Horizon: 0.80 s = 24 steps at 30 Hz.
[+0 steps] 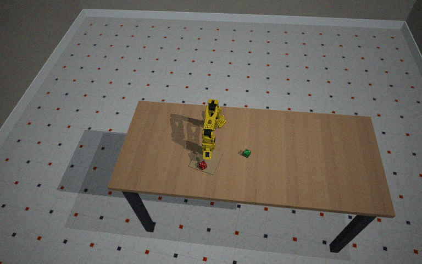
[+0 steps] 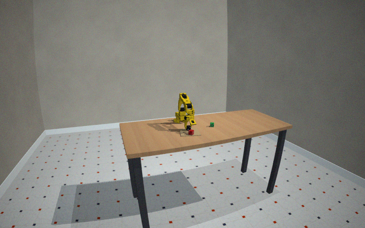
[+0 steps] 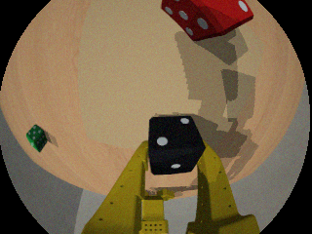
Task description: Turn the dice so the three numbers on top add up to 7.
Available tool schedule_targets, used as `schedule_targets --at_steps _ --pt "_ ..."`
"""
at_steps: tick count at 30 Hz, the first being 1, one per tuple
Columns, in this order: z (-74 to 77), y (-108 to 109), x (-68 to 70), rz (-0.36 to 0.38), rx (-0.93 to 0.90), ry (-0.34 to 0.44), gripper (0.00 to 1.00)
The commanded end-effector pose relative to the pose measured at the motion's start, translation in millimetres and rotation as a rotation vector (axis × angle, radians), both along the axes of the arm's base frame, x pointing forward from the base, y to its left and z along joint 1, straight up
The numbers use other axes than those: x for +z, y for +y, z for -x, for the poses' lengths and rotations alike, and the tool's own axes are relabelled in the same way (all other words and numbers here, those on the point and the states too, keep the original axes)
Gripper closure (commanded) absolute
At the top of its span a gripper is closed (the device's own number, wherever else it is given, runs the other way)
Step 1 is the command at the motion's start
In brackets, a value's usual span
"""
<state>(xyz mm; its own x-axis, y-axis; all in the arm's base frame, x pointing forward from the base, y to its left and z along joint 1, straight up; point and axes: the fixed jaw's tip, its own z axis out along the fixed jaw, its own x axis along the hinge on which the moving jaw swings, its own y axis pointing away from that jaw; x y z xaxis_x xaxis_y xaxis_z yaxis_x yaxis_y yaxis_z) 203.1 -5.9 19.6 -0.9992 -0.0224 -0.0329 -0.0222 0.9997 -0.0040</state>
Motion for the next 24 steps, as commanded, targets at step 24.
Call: schedule_targets --at_steps 24 --pt "-3.2 2.2 2.5 0.0 0.005 -0.025 0.74"
